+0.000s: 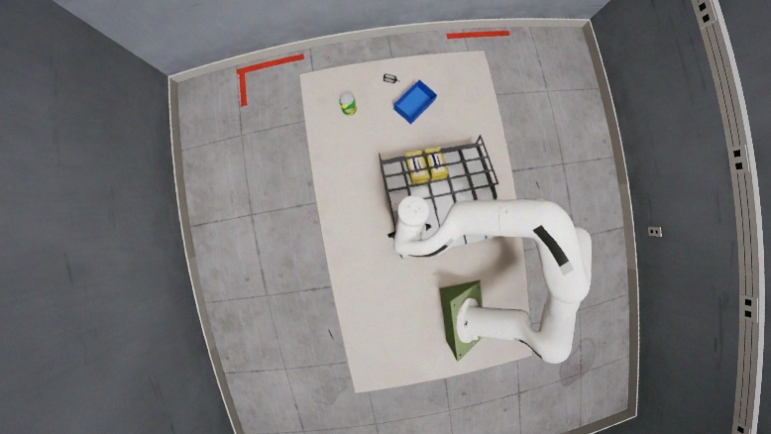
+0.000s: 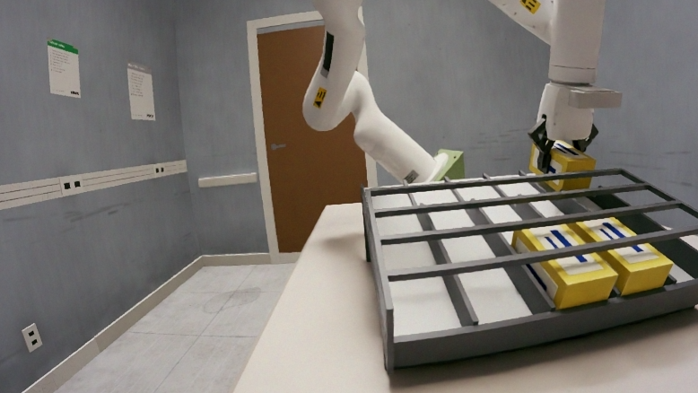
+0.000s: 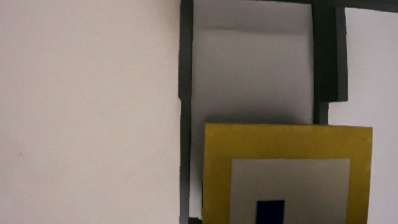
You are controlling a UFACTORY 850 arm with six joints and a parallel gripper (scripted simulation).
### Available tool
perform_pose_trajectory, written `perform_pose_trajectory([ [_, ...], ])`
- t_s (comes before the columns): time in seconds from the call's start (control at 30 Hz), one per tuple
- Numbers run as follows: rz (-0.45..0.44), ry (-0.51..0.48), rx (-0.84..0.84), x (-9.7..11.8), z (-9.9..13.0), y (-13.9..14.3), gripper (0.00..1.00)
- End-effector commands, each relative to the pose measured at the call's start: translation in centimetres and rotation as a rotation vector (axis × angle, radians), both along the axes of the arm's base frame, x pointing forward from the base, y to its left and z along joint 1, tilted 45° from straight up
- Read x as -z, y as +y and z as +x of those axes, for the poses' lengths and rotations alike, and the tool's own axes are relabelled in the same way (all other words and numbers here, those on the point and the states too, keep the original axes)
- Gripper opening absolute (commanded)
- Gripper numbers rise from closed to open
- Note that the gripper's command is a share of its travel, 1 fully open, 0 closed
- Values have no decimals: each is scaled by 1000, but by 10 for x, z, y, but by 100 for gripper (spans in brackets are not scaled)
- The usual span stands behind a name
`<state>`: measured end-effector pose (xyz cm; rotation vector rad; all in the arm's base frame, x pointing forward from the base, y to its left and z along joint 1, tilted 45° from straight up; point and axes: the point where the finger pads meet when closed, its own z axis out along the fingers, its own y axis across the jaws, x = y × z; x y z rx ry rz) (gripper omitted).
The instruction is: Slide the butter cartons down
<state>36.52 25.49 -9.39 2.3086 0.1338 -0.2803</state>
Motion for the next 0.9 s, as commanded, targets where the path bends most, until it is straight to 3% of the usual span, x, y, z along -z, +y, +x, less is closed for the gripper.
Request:
perform_pose_trajectory([
  [0.0, 2, -1, -1, 0, 1, 1, 0],
  [0.87, 2, -1, -1, 2, -1, -1, 0],
])
